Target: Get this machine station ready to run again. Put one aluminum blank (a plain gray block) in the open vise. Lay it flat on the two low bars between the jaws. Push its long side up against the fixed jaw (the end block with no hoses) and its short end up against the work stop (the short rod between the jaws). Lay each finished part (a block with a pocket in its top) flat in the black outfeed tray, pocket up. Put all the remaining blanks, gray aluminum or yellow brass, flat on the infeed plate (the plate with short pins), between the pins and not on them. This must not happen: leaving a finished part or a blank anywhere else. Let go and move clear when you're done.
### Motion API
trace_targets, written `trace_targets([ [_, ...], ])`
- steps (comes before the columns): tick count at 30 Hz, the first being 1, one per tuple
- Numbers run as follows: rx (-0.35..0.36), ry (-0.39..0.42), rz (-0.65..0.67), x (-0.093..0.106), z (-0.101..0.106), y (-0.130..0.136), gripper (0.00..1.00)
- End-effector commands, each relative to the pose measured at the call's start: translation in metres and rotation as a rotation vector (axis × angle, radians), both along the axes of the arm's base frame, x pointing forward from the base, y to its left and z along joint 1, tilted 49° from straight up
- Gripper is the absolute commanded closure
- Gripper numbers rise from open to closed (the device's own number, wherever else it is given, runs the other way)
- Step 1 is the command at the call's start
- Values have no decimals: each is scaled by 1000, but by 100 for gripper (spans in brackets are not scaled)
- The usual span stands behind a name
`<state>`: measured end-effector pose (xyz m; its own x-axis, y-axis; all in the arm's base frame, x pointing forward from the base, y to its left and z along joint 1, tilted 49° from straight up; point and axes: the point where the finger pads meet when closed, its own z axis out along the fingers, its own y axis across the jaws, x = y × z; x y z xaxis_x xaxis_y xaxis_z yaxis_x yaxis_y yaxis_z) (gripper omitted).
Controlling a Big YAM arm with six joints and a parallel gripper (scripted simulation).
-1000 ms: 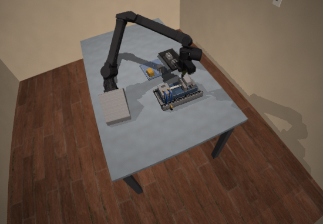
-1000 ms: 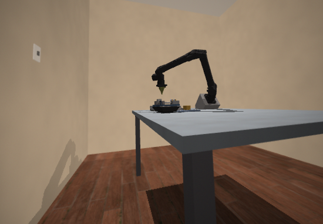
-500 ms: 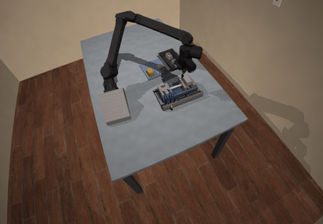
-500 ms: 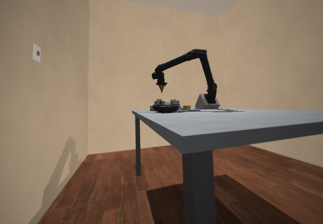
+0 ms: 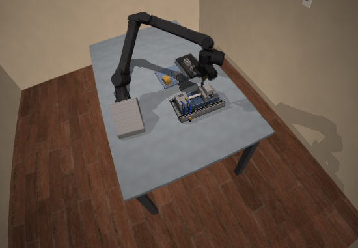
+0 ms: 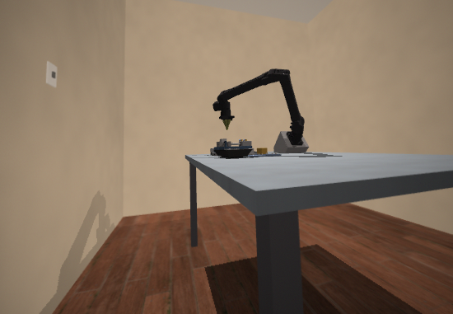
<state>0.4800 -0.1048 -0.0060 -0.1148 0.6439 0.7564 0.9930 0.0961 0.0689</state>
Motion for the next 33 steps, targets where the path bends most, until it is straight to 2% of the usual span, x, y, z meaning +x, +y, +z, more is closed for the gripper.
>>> trace_targets([
  [1,-12,-39,35,14,1,2,100],
  [5,-9,-131,115,18,0,0,100],
  [9,-1,-309,271,24,-4,-4,100],
  [15,2,-521,436,34,-14,-18,100],
  [17,2,-521,436,34,-14,-18,100],
  [18,3,-609,510,35,-16,-21,100],
  [24,2,-815,686,43,-25,-35,100],
  [32,8,-1104,932,46,-28,-42,100],
  [33,8,-1104,932,46,-28,-42,100],
])
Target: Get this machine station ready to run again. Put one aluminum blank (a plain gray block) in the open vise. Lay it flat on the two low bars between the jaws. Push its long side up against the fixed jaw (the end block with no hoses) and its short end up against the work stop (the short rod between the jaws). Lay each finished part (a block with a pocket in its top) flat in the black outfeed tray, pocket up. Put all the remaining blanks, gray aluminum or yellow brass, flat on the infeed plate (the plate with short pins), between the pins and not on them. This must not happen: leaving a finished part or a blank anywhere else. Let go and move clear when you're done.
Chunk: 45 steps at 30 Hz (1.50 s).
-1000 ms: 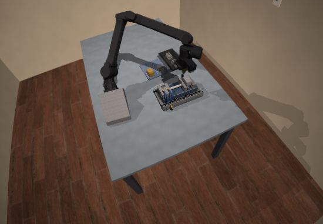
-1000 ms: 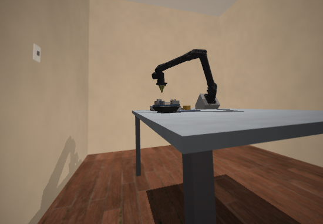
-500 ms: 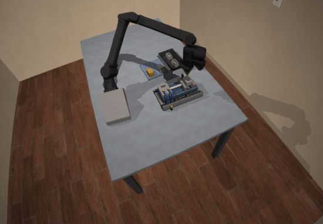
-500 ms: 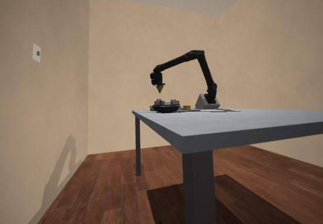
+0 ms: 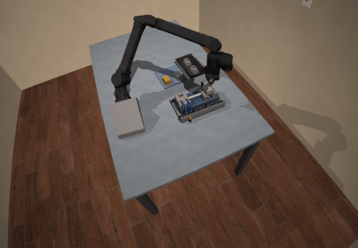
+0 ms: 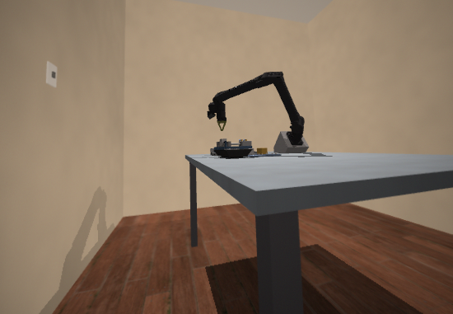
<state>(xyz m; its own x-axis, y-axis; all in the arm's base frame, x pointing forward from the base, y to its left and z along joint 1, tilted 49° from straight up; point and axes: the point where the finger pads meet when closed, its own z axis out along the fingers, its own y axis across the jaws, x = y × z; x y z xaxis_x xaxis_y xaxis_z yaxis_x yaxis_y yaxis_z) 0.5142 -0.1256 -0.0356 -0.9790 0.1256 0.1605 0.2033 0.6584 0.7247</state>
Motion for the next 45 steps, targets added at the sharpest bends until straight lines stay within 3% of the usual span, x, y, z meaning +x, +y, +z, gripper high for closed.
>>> trace_targets([
  [1,11,-153,119,12,1,-21,100],
  [2,18,-243,198,12,1,-20,100],
  [3,20,-255,210,12,1,-19,100],
  [45,22,-247,227,12,-5,-4,100],
])
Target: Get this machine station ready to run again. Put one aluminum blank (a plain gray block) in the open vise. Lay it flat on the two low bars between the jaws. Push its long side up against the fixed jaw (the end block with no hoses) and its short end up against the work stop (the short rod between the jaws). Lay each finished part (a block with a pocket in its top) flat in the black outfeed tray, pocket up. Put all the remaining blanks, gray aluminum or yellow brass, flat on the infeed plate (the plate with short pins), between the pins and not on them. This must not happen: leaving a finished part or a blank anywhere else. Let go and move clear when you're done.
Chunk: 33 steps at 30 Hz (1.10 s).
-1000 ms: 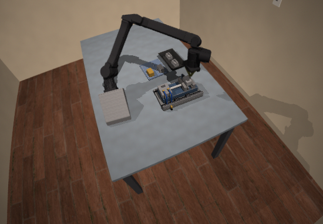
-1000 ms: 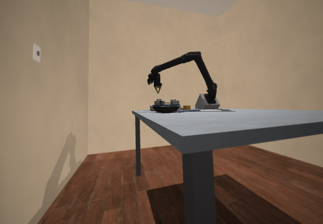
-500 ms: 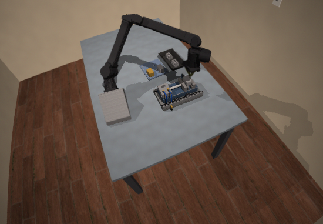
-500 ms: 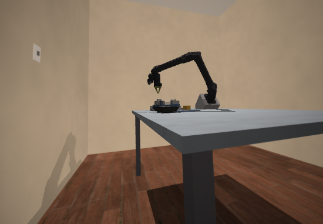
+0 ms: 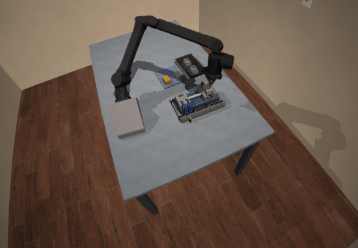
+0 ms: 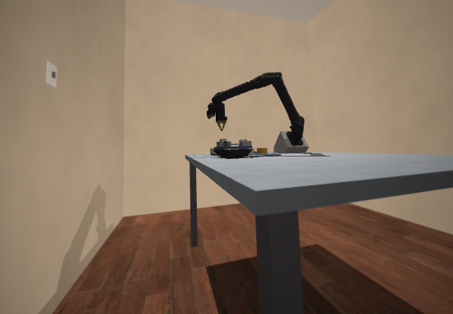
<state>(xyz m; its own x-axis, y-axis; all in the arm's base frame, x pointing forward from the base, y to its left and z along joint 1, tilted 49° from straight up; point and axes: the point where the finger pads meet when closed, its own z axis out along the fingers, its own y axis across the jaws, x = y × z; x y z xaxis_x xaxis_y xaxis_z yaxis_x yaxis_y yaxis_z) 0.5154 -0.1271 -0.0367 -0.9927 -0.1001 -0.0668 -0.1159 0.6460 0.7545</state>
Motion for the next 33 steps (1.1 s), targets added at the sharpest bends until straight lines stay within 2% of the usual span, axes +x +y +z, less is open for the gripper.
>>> trace_targets([
  [1,-5,-15,2,10,-5,0,100],
  [33,5,11,8,-1,-39,43,100],
])
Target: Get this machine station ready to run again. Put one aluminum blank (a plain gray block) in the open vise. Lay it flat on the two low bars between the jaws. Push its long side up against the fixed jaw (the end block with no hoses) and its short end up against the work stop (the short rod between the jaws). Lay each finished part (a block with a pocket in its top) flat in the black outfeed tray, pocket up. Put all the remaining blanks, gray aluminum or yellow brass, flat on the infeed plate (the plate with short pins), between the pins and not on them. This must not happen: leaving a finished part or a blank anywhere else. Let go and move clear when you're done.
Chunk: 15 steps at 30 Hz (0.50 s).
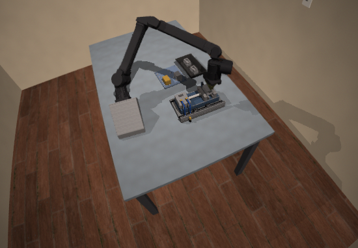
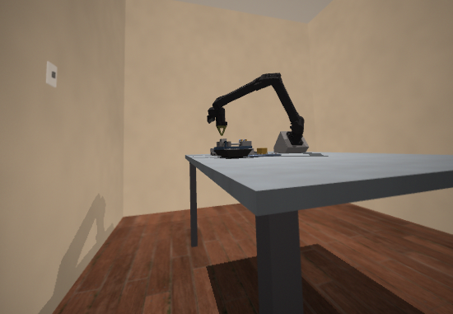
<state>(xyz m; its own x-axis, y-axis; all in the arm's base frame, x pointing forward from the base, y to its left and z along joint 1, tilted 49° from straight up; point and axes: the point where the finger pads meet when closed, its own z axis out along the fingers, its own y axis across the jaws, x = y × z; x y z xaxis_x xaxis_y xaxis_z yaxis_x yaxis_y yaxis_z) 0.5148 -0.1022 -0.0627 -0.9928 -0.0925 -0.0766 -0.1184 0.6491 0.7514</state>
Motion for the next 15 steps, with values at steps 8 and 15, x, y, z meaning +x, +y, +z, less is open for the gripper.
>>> trace_targets([
  [8,8,22,15,-1,-19,24,100],
  [15,8,22,16,-1,-23,29,100],
])
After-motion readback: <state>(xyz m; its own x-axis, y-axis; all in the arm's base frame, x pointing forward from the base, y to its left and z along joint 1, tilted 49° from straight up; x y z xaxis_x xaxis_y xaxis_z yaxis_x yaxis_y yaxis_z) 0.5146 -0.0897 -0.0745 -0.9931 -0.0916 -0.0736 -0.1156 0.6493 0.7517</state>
